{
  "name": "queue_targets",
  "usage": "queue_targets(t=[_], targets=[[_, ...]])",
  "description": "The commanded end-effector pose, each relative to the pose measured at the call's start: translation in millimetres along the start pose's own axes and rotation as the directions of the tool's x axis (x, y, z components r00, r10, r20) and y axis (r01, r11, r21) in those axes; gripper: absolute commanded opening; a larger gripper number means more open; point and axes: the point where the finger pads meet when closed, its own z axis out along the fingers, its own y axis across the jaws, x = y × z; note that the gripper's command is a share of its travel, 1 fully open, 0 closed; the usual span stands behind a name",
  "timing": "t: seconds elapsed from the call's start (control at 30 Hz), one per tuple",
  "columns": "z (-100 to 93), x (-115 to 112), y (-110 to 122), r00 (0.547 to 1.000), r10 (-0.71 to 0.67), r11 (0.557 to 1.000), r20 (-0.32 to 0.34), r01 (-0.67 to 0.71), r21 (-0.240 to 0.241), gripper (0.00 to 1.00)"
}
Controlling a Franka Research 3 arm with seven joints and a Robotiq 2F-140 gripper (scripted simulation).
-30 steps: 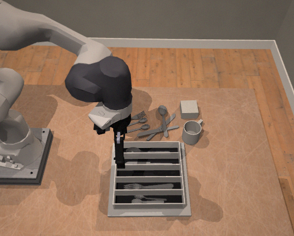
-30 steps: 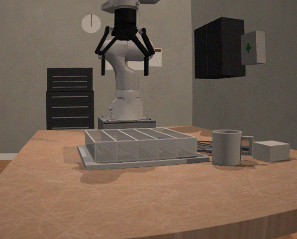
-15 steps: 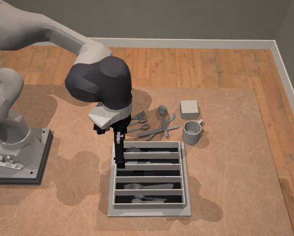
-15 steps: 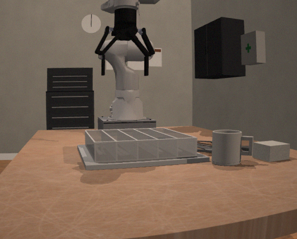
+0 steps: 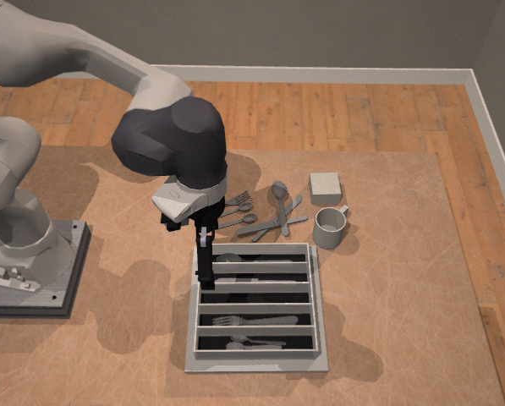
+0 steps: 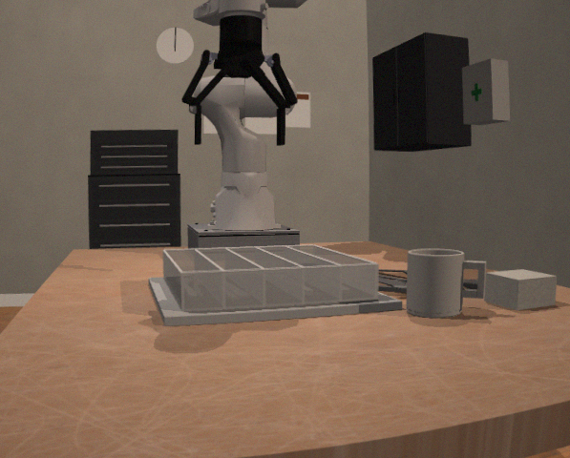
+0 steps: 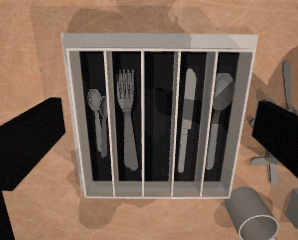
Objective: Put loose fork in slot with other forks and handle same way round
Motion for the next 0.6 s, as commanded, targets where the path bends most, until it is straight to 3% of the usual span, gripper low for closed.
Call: queue_targets(t=[0.0, 0.33, 0.4, 0.47, 0.5, 0.57], targets=[[-0.3, -0.6, 0.2, 1.000, 0.007, 1.000, 0.004, -0.007, -0.001, 1.00], [0.1, -1.0, 1.7, 1.000, 0.007, 1.000, 0.004, -0.007, -0.001, 1.00], [7.5, -8.0, 30.4, 1.000, 0.007, 1.000, 0.005, -0.007, 0.003, 1.00], [7.5, -8.0, 30.4, 1.000, 0.007, 1.000, 0.005, -0.007, 0.003, 1.00], [14.7, -12.7, 58.5, 1.000, 0.007, 1.000, 0.005, -0.007, 0.006, 1.00], [19.6, -14.7, 77.2, 1.000, 0.007, 1.000, 0.006, -0.007, 0.007, 1.00]])
